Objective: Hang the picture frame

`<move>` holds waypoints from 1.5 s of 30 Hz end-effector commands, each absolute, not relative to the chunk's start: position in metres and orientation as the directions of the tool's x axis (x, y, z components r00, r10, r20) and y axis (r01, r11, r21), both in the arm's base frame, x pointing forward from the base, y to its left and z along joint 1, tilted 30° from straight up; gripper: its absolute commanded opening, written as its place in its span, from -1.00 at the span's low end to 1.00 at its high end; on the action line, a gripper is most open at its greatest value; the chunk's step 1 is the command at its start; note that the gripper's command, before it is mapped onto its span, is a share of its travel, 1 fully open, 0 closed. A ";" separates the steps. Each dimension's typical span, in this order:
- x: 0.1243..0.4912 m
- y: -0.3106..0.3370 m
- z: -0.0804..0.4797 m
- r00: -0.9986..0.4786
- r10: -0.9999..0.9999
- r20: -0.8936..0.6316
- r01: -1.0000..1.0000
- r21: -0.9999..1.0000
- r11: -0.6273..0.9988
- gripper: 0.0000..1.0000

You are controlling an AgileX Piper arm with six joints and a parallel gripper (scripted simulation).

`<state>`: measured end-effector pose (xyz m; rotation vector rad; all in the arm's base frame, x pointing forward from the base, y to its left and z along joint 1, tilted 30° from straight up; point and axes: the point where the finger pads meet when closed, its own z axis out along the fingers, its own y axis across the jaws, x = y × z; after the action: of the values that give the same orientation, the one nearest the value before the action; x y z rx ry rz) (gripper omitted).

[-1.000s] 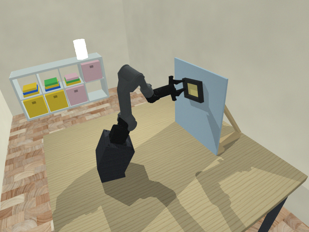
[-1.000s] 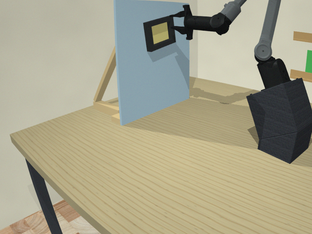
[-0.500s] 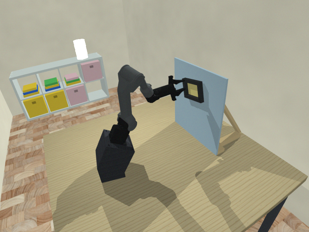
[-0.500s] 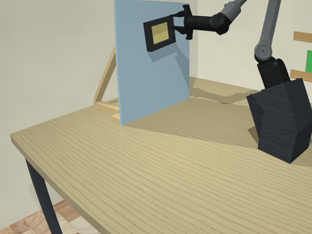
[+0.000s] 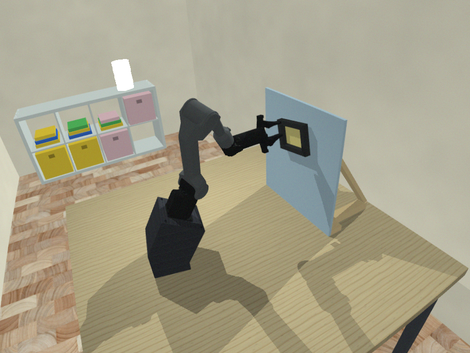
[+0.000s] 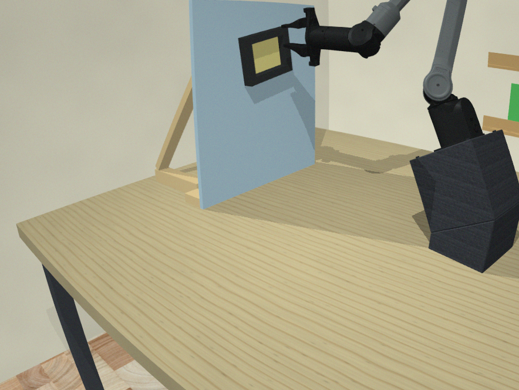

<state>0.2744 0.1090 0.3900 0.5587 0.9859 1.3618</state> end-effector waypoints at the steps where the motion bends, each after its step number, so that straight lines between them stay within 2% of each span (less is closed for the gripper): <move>1: 0.276 0.110 0.391 -0.081 0.964 -0.254 -0.543 0.822 0.171 0.26; 45: 0.323 0.121 0.419 -0.081 0.964 -0.255 -0.543 0.822 0.172 0.26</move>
<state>0.3219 0.1207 0.4188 0.5587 0.9864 1.3618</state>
